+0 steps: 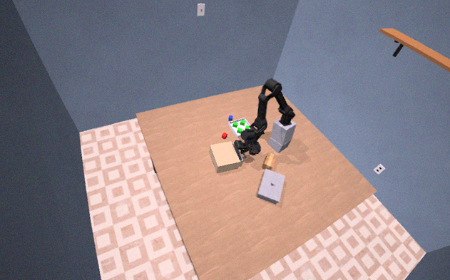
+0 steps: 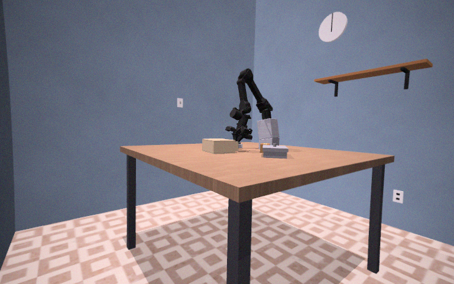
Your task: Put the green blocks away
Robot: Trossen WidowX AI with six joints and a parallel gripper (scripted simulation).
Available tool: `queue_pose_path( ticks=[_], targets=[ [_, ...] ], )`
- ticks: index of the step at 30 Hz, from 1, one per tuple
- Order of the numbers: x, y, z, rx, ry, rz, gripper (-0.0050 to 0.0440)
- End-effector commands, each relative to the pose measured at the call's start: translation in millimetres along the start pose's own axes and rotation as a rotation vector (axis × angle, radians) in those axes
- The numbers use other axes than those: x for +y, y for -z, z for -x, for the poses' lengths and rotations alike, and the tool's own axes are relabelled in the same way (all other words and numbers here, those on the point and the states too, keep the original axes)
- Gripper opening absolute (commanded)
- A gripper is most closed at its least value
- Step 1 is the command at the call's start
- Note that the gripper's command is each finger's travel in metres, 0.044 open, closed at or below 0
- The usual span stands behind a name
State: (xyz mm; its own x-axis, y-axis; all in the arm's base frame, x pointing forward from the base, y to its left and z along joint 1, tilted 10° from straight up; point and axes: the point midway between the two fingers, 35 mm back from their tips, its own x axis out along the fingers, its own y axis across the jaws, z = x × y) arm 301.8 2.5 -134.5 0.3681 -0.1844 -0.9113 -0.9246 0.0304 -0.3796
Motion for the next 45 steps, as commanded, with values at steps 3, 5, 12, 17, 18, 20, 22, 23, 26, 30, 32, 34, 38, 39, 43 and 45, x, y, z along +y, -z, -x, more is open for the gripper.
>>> queue_pose_path(
  ticks=[3, 5, 12, 17, 18, 20, 22, 23, 26, 30, 32, 34, 38, 39, 43, 45],
  targets=[
    [-20, 0, -7, 0.001, 0.013, -0.002, 0.0],
    [-25, 0, -9, 0.001, 0.013, -0.002, 0.0],
    [-36, 0, -12, 0.001, 0.013, -0.002, 0.0],
    [-36, 0, -12, 0.001, 0.013, -0.002, 0.0],
    [-36, 0, -12, 0.001, 0.013, -0.002, 0.0],
    [-36, 0, -12, 0.001, 0.013, -0.002, 0.0],
    [-36, 0, -12, 0.001, 0.013, -0.002, 0.0],
    [-36, 0, -12, 0.001, 0.013, -0.002, 0.0],
    [-36, 0, -12, 0.001, 0.013, -0.002, 0.0],
    [-36, 0, -12, 0.001, 0.013, -0.002, 0.0],
    [-36, 0, -12, 0.001, 0.013, -0.002, 0.0],
    [-36, 0, -12, 0.001, 0.013, -0.002, 0.0],
    [-36, 0, -12, 0.001, 0.013, -0.002, 0.0],
    [-36, 0, -12, 0.001, 0.013, -0.002, 0.0],
    [-36, 0, -12, 0.001, 0.013, -0.002, 0.0],
    [-36, 0, -12, 0.001, 0.013, -0.002, 0.0]
  ],
)
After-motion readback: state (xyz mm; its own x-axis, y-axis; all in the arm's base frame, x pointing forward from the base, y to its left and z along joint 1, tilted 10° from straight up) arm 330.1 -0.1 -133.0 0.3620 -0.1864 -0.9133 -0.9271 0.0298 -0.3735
